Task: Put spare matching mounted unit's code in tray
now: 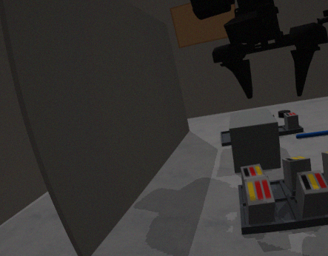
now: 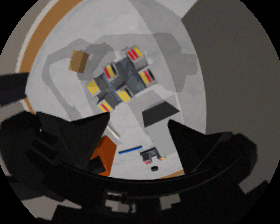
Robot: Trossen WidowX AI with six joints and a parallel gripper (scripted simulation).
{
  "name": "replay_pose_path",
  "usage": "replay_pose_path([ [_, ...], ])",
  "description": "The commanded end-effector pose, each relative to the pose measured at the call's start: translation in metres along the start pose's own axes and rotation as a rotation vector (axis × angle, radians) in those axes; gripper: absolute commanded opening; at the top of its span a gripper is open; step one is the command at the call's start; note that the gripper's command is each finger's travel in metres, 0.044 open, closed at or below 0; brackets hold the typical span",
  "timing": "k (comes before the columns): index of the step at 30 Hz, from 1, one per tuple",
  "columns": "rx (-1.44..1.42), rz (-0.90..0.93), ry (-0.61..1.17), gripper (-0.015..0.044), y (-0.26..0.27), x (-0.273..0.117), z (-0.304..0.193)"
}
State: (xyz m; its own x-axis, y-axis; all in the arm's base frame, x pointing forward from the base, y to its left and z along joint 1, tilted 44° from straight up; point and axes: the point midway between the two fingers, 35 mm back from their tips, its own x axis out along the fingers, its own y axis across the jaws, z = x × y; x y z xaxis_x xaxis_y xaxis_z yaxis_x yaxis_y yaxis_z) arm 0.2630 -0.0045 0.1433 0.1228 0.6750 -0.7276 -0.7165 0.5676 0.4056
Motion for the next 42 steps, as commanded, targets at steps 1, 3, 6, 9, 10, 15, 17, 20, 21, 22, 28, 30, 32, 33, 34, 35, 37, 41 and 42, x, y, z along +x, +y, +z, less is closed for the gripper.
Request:
replay_pose_path([
  [1, -0.266, 0.004, -0.005, 0.0440, 0.048, 0.005, -0.008],
  [3, -0.408, 0.005, -0.006, 0.0440, 0.071, 0.010, -0.015],
  [6, -0.608, 0.008, -0.010, 0.0440, 0.100, 0.018, -0.028],
  [9, -0.656, 0.008, -0.011, 0.0440, 0.107, 0.021, -0.031],
  [10, -0.656, 0.008, -0.011, 0.0440, 0.107, 0.021, -0.031],
  [15, -0.656, 0.008, -0.010, 0.0414, 0.107, 0.022, -0.031],
  [17, -0.656, 0.007, -0.008, 0.0361, 0.105, 0.030, -0.031],
  [20, -0.656, 0.006, -0.009, 0.0300, 0.101, 0.050, -0.029],
  [21, -0.657, 0.006, -0.010, 0.0300, 0.101, 0.056, -0.028],
  [22, -0.657, 0.006, -0.011, 0.0300, 0.101, 0.059, -0.028],
  [28, -0.657, 0.007, -0.012, 0.0300, 0.101, 0.060, -0.027],
  [30, -0.657, 0.007, -0.011, 0.0300, 0.101, 0.061, -0.027],
  [32, -0.657, 0.006, -0.010, 0.0300, 0.100, 0.063, -0.027],
  [33, -0.657, 0.006, -0.009, 0.0300, 0.100, 0.064, -0.027],
  [34, -0.657, 0.006, -0.009, 0.0300, 0.100, 0.066, -0.027],
  [35, -0.657, 0.006, -0.008, 0.0300, 0.099, 0.067, -0.027],
  [37, -0.657, 0.006, -0.007, 0.0300, 0.098, 0.071, -0.027],
  [41, -0.658, 0.005, -0.004, 0.0300, 0.097, 0.077, -0.027],
  [42, -0.658, 0.005, -0.004, 0.0300, 0.097, 0.079, -0.027],
])
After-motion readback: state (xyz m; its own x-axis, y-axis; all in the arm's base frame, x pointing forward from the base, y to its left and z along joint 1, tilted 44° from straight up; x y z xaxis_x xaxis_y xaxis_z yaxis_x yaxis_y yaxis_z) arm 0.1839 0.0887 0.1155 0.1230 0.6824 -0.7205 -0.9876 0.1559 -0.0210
